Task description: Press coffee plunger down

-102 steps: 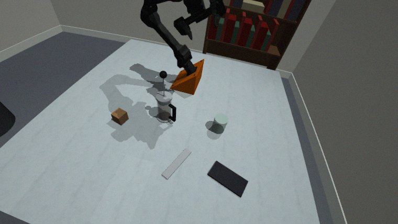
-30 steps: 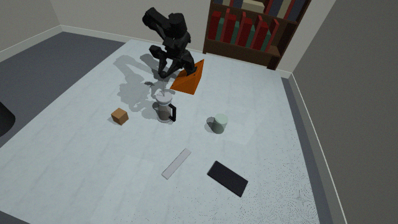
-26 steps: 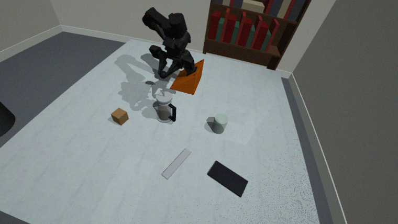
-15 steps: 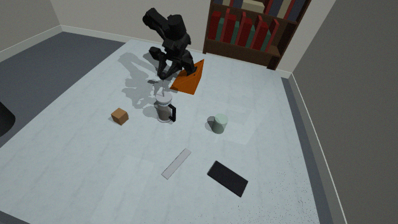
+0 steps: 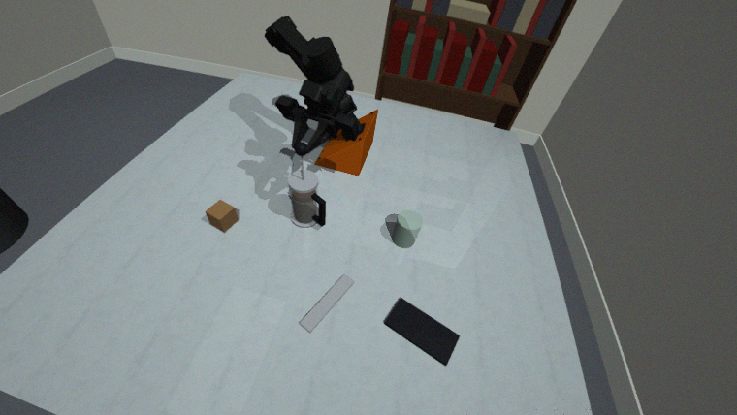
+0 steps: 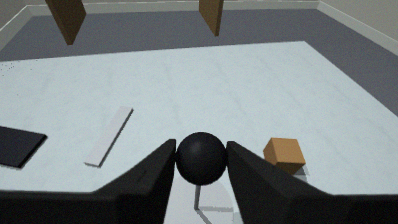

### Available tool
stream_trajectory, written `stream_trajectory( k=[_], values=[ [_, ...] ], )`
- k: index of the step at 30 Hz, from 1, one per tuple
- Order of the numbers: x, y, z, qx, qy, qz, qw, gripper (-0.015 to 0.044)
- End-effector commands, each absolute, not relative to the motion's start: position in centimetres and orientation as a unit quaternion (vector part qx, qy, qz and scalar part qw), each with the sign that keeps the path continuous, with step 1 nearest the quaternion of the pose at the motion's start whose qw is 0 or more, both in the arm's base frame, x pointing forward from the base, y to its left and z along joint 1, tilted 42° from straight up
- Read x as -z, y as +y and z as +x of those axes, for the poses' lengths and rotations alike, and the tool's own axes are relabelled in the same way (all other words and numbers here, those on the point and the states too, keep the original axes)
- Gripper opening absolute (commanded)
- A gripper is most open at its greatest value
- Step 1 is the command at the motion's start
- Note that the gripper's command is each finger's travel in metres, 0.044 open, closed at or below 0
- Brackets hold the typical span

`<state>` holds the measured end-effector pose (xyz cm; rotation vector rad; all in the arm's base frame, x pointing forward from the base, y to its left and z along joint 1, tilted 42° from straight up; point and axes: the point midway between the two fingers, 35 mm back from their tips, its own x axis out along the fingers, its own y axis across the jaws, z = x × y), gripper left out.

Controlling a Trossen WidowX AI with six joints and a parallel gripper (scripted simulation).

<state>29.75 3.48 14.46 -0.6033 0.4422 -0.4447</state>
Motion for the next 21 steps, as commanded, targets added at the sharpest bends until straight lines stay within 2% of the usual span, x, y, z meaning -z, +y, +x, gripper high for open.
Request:
stream_trajectory(
  k=[1, 21],
  values=[
    [-12.6, 2.3, 29.5, 0.216, 0.232, -0.302, 0.899, 0.012],
    [-10.2, 0.1, 29.7, 0.216, 0.229, -0.304, 0.899, 0.012]
  ],
)
